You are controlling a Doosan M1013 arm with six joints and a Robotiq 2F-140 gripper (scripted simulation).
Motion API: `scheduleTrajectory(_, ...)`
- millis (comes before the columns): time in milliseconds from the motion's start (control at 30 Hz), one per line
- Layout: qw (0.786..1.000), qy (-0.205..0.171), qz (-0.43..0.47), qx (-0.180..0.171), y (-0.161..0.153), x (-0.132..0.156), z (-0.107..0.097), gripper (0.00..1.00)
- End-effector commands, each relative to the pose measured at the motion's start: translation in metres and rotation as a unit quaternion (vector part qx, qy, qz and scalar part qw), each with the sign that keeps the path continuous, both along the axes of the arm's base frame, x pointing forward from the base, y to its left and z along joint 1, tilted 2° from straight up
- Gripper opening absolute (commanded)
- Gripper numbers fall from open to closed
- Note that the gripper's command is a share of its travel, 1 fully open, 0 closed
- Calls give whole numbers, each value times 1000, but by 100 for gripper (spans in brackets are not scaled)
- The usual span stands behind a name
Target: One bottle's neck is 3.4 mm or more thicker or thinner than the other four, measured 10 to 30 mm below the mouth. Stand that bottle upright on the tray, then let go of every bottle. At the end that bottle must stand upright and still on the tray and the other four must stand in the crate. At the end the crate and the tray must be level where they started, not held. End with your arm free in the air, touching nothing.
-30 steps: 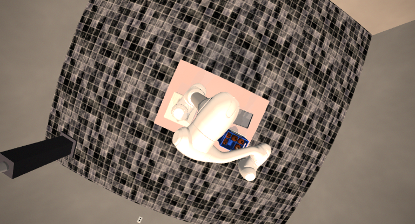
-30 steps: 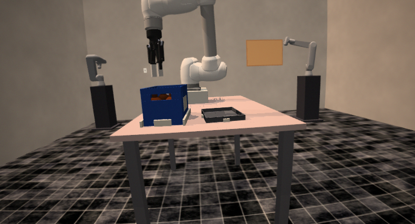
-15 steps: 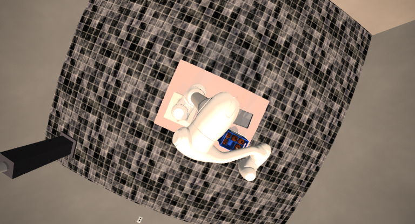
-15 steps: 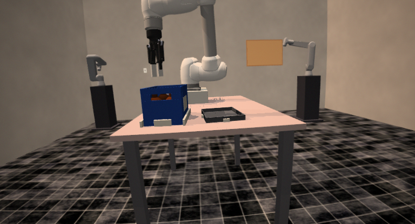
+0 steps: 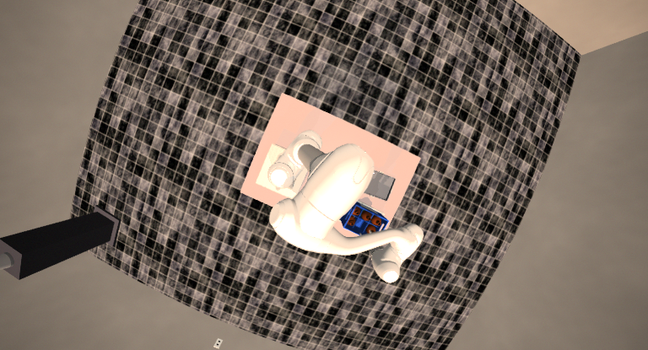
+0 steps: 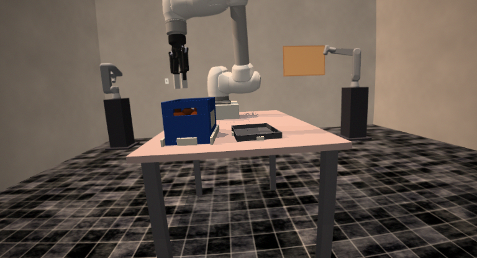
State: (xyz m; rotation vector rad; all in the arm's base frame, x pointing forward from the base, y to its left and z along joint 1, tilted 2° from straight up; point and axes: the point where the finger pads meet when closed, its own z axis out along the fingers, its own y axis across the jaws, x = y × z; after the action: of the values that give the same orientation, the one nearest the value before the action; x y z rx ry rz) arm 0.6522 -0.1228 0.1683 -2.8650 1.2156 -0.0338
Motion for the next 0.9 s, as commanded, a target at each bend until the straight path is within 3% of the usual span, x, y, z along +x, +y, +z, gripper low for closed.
scheduleTrajectory(0,1000,0,0,0,0,0,-1,38)
scheduleTrajectory(867,1000,0,0,0,0,1,-25,38)
